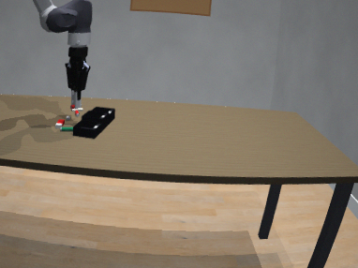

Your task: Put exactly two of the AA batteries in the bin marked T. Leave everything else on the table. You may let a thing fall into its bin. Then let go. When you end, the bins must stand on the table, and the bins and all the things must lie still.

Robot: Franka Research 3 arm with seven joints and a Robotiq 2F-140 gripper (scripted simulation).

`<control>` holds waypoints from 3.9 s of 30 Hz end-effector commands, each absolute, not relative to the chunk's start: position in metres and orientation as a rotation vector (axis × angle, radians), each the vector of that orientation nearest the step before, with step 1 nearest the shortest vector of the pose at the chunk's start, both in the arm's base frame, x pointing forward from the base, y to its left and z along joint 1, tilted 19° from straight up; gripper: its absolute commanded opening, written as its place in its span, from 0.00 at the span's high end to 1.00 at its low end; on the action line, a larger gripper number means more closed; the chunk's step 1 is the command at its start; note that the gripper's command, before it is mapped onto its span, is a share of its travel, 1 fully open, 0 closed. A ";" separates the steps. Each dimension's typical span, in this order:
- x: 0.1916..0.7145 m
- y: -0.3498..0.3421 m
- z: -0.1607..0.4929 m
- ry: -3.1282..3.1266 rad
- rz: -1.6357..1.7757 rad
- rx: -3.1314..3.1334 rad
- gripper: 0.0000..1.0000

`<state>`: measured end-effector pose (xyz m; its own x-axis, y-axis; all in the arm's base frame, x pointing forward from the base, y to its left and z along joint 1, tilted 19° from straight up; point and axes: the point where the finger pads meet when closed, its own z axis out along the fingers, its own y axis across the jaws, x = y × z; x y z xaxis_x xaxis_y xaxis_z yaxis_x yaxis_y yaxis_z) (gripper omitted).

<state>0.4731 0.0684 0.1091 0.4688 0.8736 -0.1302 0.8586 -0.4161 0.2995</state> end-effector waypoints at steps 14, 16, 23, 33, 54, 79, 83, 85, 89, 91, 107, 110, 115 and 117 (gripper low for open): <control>0.472 0.069 0.110 1.473 0.063 2.396 0.95; 0.472 0.069 0.110 1.473 0.063 2.396 0.95; 0.475 0.066 0.118 1.473 0.063 2.396 0.95; 0.504 0.031 0.133 1.590 0.040 2.318 0.95; 0.546 -0.020 0.156 1.818 -0.004 2.111 0.95; 0.543 -0.019 0.155 1.989 -0.047 1.987 0.95; 0.544 -0.019 0.155 1.989 -0.047 1.987 0.95; 0.544 -0.019 0.155 1.989 -0.047 1.987 0.95; 0.544 -0.019 0.155 1.989 -0.047 1.987 0.95; 0.544 -0.019 0.155 1.989 -0.047 1.987 0.95; 0.550 -0.026 0.129 1.989 -0.047 1.987 0.95; 0.550 -0.027 0.125 1.989 -0.047 1.987 0.95; 0.552 -0.029 0.117 1.989 -0.047 1.987 0.95; 0.553 -0.030 0.114 1.989 -0.047 1.987 0.95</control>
<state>0.5485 -0.0297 0.1173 0.0282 0.9658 -0.2576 0.9802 0.0238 0.1965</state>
